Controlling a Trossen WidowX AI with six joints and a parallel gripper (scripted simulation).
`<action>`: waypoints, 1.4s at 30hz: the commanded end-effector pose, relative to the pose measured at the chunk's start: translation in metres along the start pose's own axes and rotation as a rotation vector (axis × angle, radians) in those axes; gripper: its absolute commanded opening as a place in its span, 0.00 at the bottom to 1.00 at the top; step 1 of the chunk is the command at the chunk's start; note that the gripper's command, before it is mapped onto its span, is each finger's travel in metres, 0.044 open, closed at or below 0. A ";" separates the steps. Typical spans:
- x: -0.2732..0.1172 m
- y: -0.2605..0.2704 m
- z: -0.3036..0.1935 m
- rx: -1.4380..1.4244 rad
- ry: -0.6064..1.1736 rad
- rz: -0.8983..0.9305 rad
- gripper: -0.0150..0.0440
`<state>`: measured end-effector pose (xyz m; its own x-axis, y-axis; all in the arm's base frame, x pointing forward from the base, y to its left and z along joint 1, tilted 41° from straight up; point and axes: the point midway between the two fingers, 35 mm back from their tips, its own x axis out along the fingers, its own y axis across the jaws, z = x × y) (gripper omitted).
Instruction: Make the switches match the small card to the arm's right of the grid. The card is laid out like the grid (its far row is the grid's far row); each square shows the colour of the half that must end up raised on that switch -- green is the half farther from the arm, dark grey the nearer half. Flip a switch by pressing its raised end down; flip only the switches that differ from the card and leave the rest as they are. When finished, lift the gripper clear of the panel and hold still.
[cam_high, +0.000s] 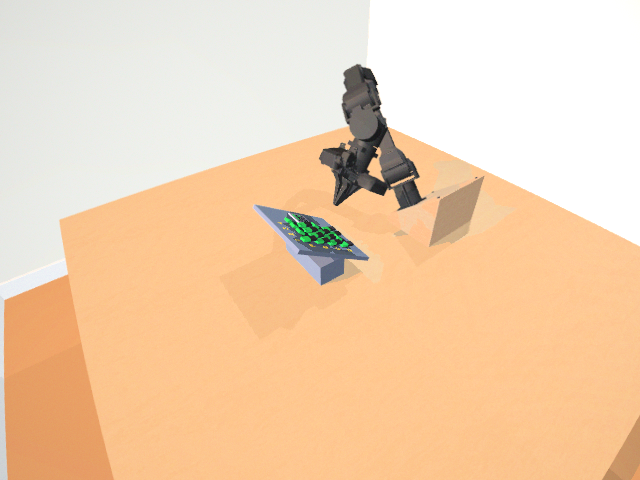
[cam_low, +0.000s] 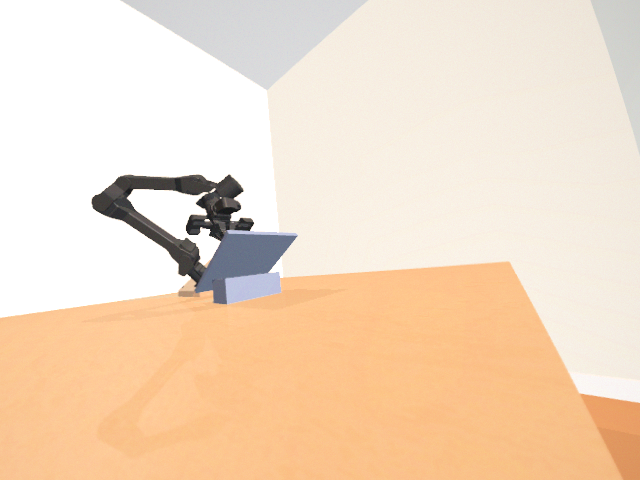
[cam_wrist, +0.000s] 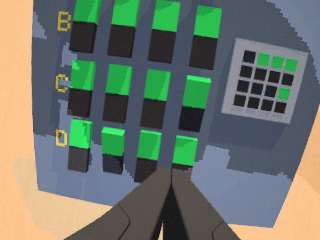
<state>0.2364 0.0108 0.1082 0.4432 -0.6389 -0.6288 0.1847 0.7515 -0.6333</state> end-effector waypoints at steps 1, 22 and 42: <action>-0.001 0.030 -0.015 -0.016 0.004 -0.005 0.25; 0.037 0.036 -0.018 -0.015 0.027 -0.008 0.25; 0.058 0.036 -0.018 -0.015 0.026 -0.008 0.25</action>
<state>0.2538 -0.0019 0.0442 0.4243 -0.6503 -0.6301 0.1857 0.7436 -0.6424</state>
